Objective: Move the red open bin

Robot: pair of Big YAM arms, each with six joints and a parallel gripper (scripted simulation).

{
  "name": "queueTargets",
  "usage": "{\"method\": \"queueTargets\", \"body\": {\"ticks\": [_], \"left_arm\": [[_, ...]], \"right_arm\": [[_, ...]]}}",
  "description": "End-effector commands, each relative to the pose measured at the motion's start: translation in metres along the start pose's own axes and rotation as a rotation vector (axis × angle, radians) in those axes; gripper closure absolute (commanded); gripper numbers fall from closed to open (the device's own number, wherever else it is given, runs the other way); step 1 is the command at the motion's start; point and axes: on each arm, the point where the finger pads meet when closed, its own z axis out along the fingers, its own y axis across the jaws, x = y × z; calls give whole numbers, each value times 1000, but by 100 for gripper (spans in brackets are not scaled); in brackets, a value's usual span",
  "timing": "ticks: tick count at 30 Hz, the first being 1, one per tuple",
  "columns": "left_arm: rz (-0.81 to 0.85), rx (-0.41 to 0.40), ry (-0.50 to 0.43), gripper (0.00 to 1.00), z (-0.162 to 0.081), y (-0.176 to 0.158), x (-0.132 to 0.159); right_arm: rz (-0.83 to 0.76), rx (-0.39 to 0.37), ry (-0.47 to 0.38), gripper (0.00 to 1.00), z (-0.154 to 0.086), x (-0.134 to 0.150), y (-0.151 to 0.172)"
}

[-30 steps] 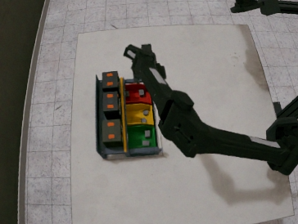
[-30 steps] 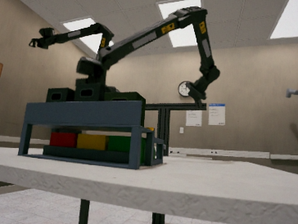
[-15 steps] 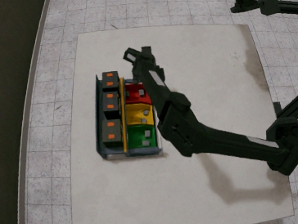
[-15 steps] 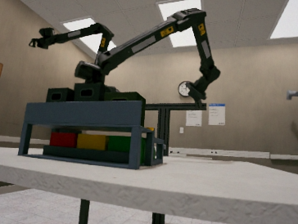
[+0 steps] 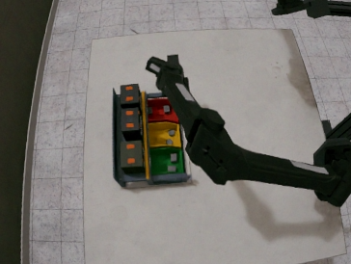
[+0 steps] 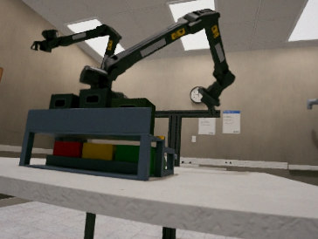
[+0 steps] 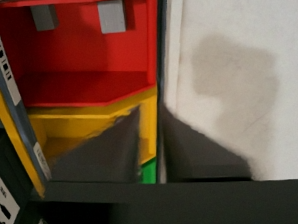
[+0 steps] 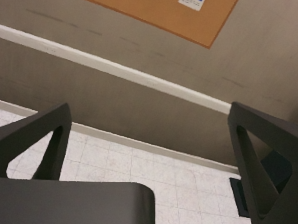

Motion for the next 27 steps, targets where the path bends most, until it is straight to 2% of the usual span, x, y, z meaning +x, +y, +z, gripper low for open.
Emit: {"method": "queueTargets", "body": {"ticks": [1, 27], "left_arm": [[20, 5, 8, 100, 4, -5, 1], [22, 15, 15, 100, 11, -9, 4]], "right_arm": [[-19, 5, -56, 0, -6, -39, -2], [-19, 5, -56, 0, -6, -39, -2]]}}
